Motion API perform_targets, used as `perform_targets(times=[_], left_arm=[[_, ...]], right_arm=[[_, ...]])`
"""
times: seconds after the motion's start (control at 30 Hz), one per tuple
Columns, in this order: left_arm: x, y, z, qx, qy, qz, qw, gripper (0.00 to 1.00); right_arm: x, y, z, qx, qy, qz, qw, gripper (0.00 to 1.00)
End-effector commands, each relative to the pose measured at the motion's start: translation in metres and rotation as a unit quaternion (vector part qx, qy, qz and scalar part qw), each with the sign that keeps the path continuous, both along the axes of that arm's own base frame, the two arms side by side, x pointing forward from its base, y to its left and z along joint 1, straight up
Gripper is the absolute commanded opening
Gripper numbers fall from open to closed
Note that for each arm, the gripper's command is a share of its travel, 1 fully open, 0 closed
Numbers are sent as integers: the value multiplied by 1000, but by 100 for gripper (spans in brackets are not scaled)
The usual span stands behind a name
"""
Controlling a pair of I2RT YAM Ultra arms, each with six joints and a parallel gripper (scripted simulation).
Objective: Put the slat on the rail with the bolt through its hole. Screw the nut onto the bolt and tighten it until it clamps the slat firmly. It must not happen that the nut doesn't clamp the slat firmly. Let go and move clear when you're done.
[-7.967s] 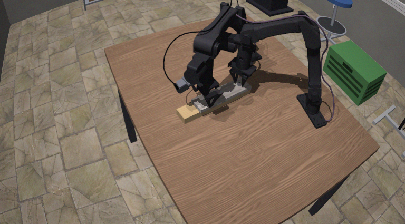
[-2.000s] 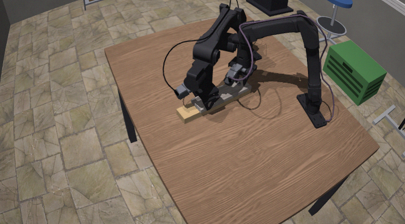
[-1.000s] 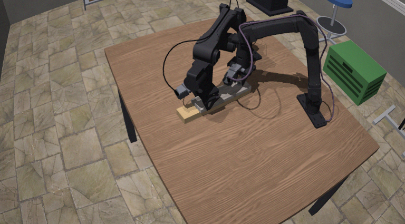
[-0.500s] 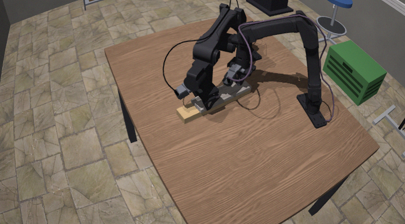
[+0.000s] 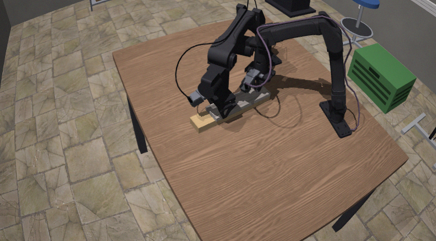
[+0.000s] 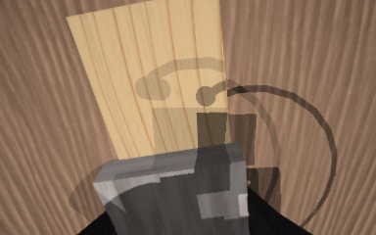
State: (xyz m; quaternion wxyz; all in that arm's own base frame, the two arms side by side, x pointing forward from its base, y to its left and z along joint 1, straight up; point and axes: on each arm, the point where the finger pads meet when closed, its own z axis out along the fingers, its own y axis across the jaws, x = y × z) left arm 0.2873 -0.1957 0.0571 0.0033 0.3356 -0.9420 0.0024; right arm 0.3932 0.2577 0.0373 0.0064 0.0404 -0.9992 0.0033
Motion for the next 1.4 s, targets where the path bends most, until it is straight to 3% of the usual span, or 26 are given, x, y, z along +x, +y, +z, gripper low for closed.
perform_targets(times=[0.0, 0.47, 0.7, 0.77, 1.0, 1.27, 1.37], left_arm=[[3, -2, 3, -5, -7, 0, 1000, 12], [3, -2, 3, -5, -7, -3, 1000, 12], [3, -2, 3, -4, -8, -128, 992, 12], [3, -2, 3, -4, -8, -128, 992, 12], [3, -2, 3, -3, -10, -263, 965, 12], [3, -2, 3, -2, -11, -412, 911, 12], [3, -2, 3, -2, -11, -430, 903, 12]], right_arm=[[2, 1, 6, 4, -6, -1, 1000, 72], [2, 1, 6, 4, -6, -1, 1000, 72], [2, 1, 6, 4, -6, -1, 1000, 72], [2, 1, 6, 4, -6, -1, 1000, 72], [2, 1, 6, 4, -6, -1, 1000, 72], [2, 1, 6, 4, -6, -1, 1000, 72], [2, 1, 6, 4, -6, -1, 1000, 72]])
